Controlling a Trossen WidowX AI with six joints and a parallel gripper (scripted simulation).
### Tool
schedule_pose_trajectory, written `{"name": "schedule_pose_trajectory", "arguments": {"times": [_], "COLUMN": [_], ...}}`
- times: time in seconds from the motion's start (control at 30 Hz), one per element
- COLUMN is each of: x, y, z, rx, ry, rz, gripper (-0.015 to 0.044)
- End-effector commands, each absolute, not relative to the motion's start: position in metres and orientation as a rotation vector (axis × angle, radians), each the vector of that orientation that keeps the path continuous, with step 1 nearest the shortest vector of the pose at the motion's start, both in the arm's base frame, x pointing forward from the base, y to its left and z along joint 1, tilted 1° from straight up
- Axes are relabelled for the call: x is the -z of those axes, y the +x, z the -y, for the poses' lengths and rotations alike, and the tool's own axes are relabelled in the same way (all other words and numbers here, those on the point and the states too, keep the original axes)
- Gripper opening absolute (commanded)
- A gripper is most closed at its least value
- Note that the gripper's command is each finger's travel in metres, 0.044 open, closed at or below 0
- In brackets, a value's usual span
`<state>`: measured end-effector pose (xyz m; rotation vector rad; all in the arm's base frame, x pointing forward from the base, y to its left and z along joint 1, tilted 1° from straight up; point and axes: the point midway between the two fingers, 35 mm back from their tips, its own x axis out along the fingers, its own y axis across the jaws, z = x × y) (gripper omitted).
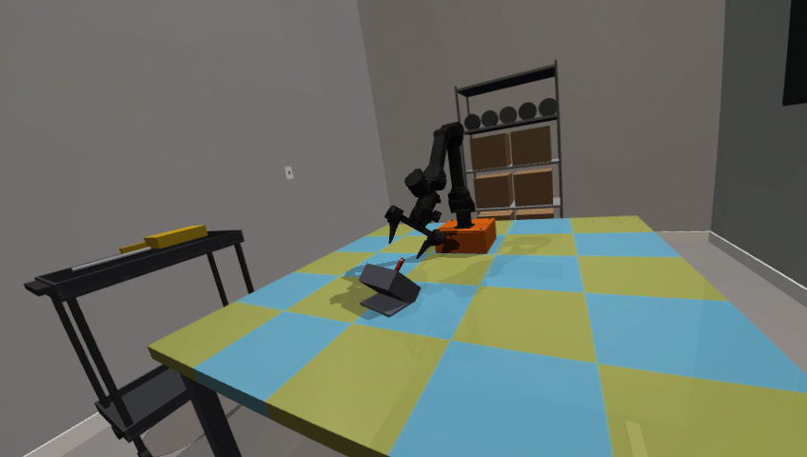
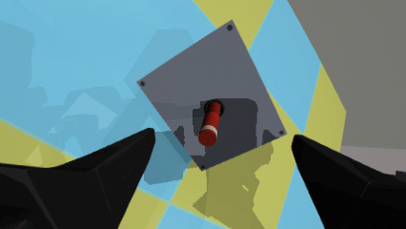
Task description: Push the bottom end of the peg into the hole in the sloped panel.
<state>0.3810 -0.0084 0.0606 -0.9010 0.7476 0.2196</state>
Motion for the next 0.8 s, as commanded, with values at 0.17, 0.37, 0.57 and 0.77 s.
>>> {"name": "schedule_pose_trajectory", "arguments": {"times": [0.17, 0.37, 0.57, 0.77], "x": [-0.066, -0.071, -0.076, -0.08], "y": [0.374, 0.37, 0.366, 0.362], "z": [0.007, 0.006, 0.005, 0.004], "rx": [-0.218, -0.219, -0.22, -0.221], "ry": [-0.897, -0.898, -0.898, -0.899], "rz": [-0.752, -0.753, -0.753, -0.754], "gripper": [0.044, 0.044, 0.044, 0.044]}}
